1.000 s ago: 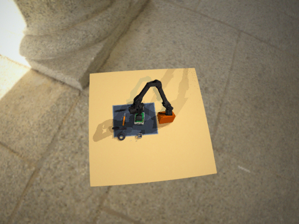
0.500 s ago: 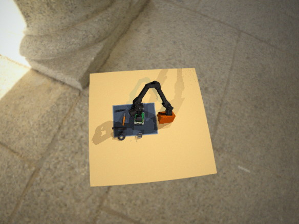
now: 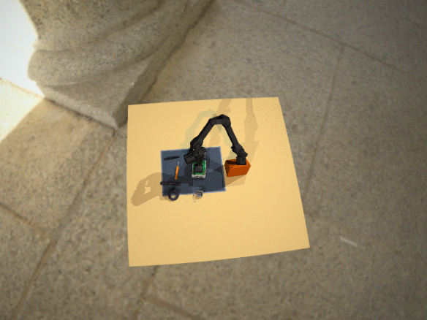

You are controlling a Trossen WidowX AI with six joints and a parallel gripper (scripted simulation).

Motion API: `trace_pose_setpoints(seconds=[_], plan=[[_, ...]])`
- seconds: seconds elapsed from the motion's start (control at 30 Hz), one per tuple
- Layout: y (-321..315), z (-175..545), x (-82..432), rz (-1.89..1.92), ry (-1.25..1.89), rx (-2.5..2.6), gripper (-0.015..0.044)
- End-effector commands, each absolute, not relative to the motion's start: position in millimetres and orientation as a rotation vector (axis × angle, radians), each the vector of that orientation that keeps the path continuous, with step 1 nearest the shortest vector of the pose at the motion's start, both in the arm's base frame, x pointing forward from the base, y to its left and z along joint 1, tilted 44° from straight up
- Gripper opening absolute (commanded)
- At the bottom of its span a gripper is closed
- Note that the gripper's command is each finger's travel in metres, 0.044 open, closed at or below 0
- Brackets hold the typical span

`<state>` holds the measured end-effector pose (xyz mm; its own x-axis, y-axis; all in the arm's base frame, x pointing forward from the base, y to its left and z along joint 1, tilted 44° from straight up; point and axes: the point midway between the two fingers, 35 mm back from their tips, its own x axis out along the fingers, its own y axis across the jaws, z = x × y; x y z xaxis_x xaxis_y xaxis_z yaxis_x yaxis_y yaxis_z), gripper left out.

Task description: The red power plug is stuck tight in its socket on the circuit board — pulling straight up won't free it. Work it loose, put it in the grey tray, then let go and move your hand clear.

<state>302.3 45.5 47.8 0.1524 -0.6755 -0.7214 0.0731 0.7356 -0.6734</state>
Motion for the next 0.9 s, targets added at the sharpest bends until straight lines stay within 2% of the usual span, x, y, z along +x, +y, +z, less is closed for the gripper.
trace_pose_setpoints(seconds=[0.0, 0.2, 0.57, 0.87], plan=[[60.1, 48.6, 301.5, -0.641, 1.290, -0.639, 0.0000], [62.8, 47.7, 301.4, -0.665, 1.283, -0.659, 0.0000], [48.7, 65.0, 299.8, -0.454, 1.340, -0.484, 0.0000], [59.3, 59.3, 299.9, -0.565, 1.313, -0.576, 0.0000]])
